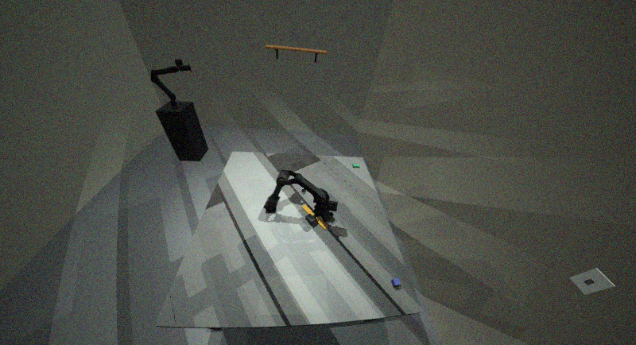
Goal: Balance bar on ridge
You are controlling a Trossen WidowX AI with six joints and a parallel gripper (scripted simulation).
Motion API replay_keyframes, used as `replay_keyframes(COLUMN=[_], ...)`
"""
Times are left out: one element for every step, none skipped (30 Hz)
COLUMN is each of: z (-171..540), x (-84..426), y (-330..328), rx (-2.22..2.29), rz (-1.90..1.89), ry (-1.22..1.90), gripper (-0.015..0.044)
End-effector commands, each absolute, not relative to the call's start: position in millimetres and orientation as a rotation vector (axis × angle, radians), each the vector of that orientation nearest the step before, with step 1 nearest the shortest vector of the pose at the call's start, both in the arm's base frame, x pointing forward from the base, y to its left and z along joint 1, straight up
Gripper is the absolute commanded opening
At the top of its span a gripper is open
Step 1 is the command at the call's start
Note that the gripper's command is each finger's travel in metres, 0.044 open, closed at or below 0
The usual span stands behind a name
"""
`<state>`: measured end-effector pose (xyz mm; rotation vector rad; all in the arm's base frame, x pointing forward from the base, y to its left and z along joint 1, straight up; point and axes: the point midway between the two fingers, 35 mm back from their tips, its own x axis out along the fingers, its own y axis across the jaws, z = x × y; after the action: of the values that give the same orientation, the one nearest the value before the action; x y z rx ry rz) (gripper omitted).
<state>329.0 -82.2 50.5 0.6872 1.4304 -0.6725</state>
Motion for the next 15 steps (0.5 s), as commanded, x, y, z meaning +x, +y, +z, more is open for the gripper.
replay_keyframes(z=[50.5,50.5,50.5,50.5,50.5,50.5,50.5,50.5,50.5,50.5,50.5,50.5,50.5,50.5,50.9], x=[329.0,329.0,329.0,329.0,329.0,329.0,329.0,329.0,329.0,329.0,329.0,329.0,329.0,329.0,329.0], y=[-82.2,-82.2,-82.2,-82.2,-82.2,-82.2,-82.2,-82.2,-82.2,-82.2,-82.2,-82.2,-82.2,-82.2,-82.2], rx=[0.687,0.687,0.687,0.687,0.687,0.687,0.687,0.687,0.687,0.687,0.687,0.687,0.687,0.687,0.687], rz=[-0.673,-0.673,-0.673,-0.673,-0.673,-0.673,-0.673,-0.673,-0.673,-0.673,-0.673,-0.673,-0.673,-0.673,-0.673], ry=[1.430,1.430,1.430,1.430,1.430,1.430,1.430,1.430,1.430,1.430,1.430,1.430,1.430,1.430,1.430], gripper=[0.0289,0.0263,0.0236,0.0210,0.0184,0.0157,0.0151,0.0144,0.0138,0.0131,0.0124,0.0118,0.0111,0.0104,0.0078])
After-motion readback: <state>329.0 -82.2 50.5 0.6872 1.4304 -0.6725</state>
